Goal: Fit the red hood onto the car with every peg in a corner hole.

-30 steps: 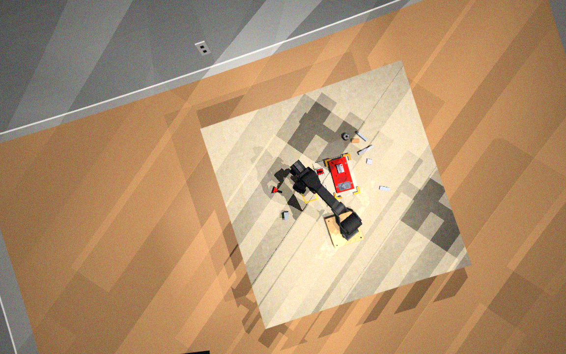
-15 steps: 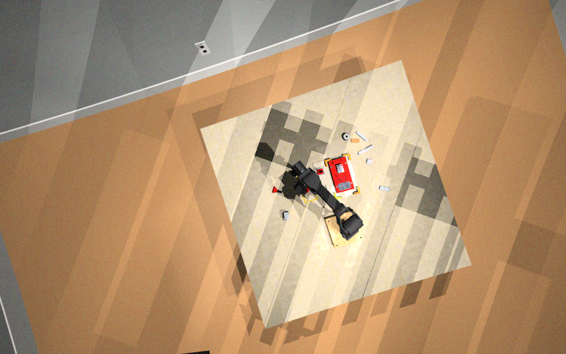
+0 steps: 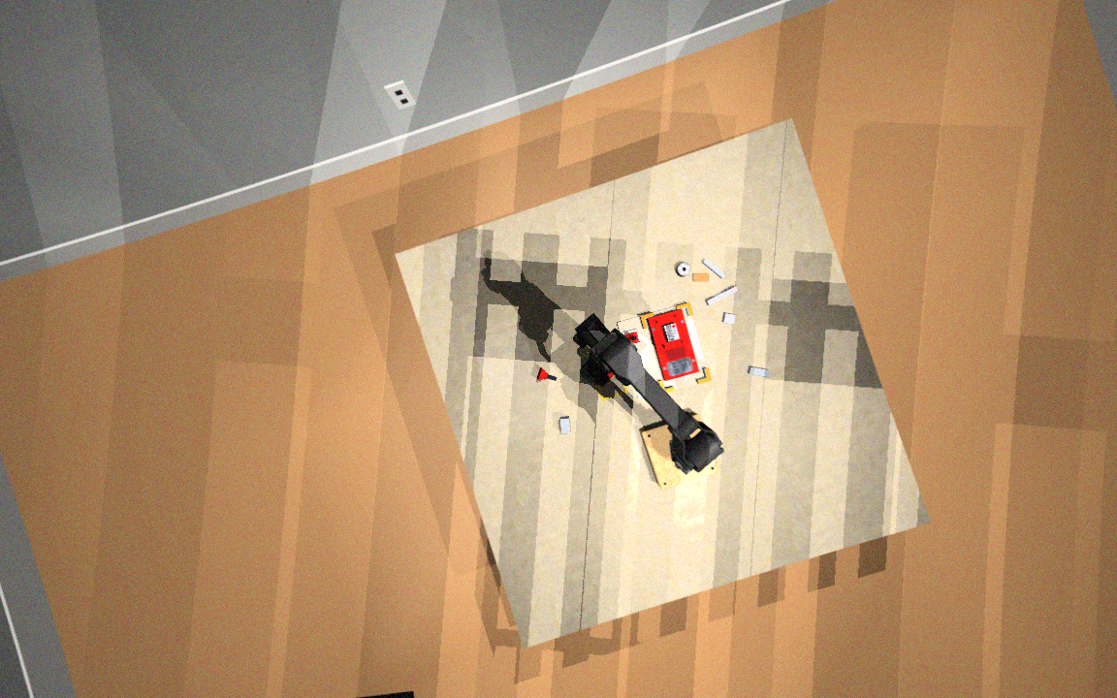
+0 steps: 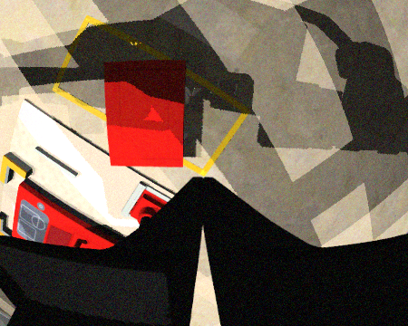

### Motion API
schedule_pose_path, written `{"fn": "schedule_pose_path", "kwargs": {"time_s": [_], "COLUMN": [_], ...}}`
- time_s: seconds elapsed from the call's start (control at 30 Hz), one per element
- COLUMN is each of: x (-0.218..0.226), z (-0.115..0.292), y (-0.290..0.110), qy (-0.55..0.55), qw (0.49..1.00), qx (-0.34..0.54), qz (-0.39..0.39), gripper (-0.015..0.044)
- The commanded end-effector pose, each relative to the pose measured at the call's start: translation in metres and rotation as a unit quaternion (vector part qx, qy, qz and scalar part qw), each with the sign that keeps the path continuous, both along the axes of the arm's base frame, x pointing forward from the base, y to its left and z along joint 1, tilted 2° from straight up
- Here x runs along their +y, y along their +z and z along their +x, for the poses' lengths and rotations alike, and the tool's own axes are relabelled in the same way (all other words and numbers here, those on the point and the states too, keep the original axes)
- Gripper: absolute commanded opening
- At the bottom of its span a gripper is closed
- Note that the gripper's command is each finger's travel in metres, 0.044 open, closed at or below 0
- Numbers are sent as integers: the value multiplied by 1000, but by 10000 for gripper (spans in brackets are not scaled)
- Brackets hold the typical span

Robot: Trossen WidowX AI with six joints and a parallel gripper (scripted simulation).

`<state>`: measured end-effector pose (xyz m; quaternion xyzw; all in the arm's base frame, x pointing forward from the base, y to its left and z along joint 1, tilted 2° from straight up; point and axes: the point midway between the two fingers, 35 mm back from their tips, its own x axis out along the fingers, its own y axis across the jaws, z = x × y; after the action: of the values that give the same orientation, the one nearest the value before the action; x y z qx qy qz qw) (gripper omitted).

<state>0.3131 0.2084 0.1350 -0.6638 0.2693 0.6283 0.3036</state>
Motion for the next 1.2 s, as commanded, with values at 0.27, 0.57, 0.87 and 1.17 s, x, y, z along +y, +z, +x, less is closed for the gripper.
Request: {"fn": "schedule_pose_path", "kwargs": {"time_s": [0.27,0.57,0.87,1.17], "x": [0,0,-3,-7], "z": [0,-1,-6,-11], "y": [-2,-3,-12,-21], "qy": [0,-19,-277,-520], "qw": [1000,1000,961,854], "qx": [2,3,9,14], "qz": [-1,0,15,29], "gripper": [0,53,289,440]}}
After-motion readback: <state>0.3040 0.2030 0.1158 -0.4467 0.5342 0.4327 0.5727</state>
